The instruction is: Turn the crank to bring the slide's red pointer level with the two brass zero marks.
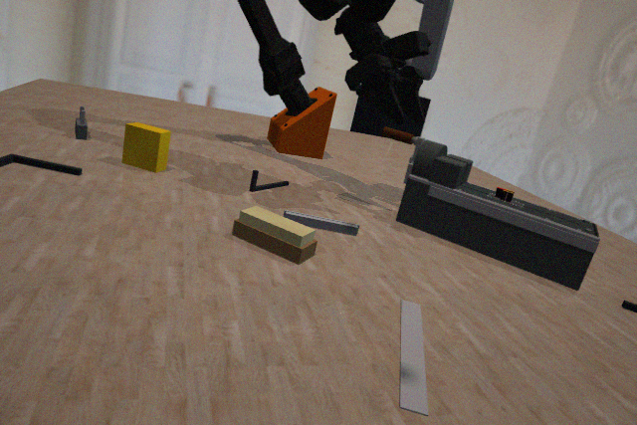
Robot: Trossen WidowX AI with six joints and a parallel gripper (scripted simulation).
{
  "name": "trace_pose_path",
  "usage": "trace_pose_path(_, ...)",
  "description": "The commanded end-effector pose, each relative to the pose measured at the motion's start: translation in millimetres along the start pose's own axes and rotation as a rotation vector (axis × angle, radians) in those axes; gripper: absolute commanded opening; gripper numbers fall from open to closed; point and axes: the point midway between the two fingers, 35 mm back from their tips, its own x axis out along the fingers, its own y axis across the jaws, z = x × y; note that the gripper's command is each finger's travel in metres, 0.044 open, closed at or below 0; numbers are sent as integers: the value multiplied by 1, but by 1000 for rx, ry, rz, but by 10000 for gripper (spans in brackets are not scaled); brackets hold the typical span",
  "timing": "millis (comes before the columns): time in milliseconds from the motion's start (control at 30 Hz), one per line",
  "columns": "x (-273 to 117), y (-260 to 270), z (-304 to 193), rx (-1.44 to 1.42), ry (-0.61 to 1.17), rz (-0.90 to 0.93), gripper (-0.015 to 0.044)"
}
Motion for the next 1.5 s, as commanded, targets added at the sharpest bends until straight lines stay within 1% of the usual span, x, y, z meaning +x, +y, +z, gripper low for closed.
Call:
trace_pose_path(0,7,5,-9,-9,13,14,440)
trace_pose_path(733,30,6,-36,-10,13,13,440)
trace_pose_path(933,32,6,-37,-10,13,12,440)
trace_pose_path(1467,32,6,-37,-10,13,12,20)
